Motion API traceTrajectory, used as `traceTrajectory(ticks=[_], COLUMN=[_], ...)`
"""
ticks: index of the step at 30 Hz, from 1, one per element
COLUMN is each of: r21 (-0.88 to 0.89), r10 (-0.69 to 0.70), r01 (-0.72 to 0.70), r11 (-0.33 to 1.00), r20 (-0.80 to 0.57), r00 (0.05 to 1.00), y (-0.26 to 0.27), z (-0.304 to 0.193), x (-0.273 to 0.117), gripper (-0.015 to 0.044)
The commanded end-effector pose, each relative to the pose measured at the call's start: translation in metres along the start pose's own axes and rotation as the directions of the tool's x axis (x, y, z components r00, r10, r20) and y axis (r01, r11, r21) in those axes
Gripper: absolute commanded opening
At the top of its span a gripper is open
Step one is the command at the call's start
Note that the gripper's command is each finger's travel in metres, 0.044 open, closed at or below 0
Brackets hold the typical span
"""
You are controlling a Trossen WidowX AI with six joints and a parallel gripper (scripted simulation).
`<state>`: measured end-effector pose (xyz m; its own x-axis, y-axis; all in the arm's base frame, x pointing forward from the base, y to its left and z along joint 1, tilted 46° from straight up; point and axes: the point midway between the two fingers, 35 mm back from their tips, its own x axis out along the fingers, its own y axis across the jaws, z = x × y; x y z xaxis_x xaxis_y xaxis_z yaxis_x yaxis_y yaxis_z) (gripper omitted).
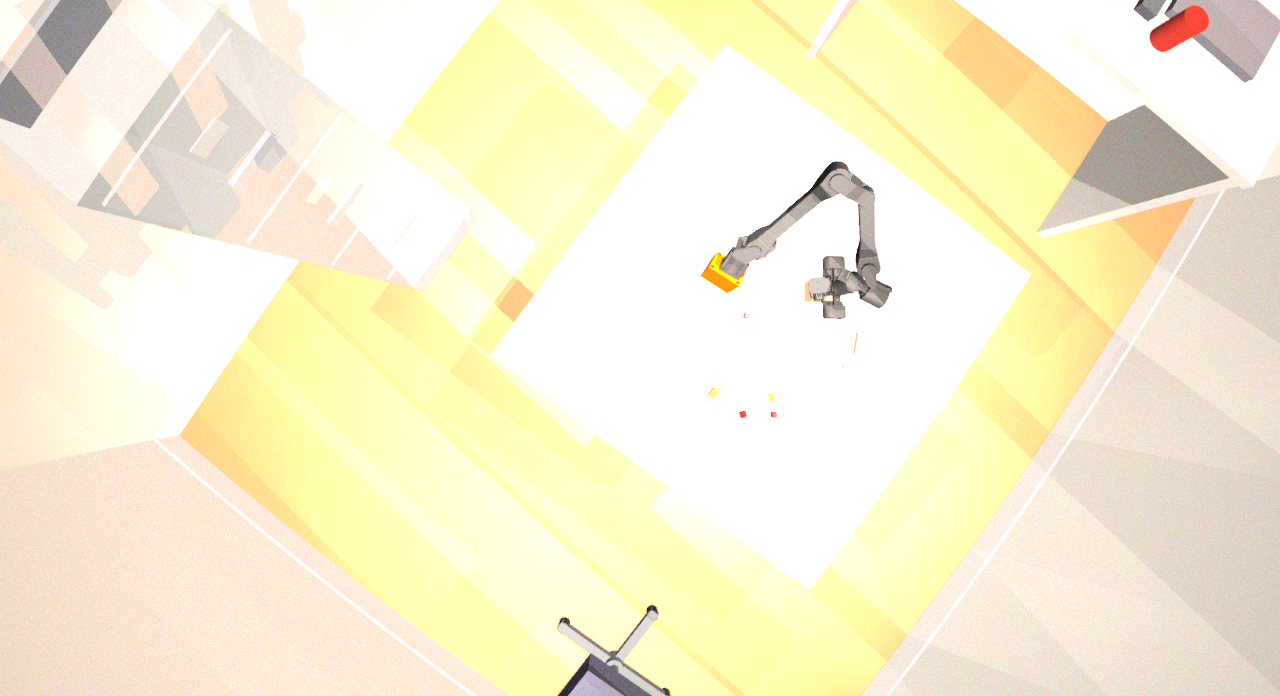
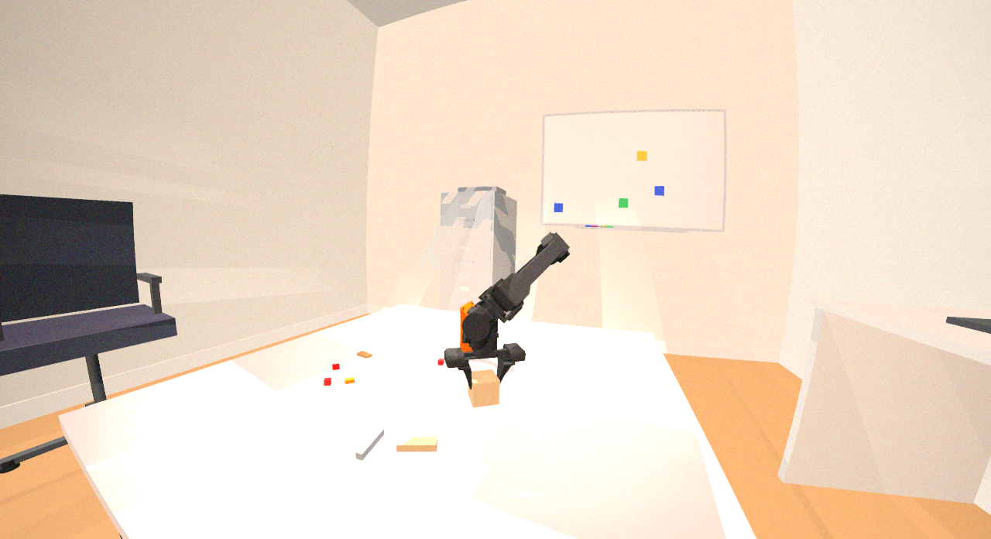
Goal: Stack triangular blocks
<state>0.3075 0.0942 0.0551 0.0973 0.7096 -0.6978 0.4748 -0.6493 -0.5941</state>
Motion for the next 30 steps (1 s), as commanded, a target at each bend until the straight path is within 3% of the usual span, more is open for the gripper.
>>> traceTrajectory(ticks=[1,16,25,30], r21=[0.0,0.0,0.0,0.0], r10=[0.0,0.0,0.001,0.009], r01=[0.0,0.0,-0.001,-0.009], r11=[1.0,1.0,1.0,1.0], r20=[0.0,0.0,0.0,0.006], r00=[1.0,1.0,1.0,1.0], y=[0.0,0.0,0.001,0.005], z=[0.0,0.0,0.0,-0.003], x=[0.0,0.0,-0.003,-0.07], gripper=[0.0053,0.044,0.044,0.044])
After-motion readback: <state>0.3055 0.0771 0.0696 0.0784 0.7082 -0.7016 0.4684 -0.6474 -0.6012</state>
